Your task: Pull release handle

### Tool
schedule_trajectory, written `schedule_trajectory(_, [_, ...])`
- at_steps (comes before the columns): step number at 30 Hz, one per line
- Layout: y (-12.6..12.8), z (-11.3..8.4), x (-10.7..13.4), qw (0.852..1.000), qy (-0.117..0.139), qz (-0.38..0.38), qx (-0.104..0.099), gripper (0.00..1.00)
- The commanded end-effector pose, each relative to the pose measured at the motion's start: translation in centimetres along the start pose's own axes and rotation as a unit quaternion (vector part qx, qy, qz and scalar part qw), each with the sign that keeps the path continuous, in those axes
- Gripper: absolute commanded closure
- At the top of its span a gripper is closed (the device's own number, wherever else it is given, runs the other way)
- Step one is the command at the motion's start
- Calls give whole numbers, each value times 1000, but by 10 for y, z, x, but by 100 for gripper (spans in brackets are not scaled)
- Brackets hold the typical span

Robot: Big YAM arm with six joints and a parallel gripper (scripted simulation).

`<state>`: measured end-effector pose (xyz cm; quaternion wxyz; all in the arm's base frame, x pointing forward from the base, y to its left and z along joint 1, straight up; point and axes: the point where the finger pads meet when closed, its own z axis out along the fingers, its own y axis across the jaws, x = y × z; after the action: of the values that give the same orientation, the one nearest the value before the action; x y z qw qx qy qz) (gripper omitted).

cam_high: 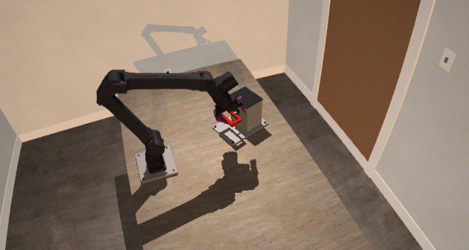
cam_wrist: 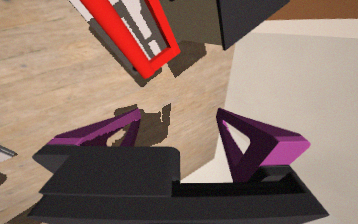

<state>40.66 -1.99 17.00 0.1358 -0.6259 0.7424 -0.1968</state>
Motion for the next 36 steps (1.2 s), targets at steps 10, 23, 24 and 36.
schedule_trajectory(10, [-1,-31,-77,965,-70,-199,-155,0])
schedule_trajectory(23, [6,-34,-93,947,-84,-242,-196,0])
schedule_trajectory(24, [6,-34,-93,947,-84,-242,-196,0])
schedule_trajectory(36, [7,-36,-91,947,-84,-241,-197,0])
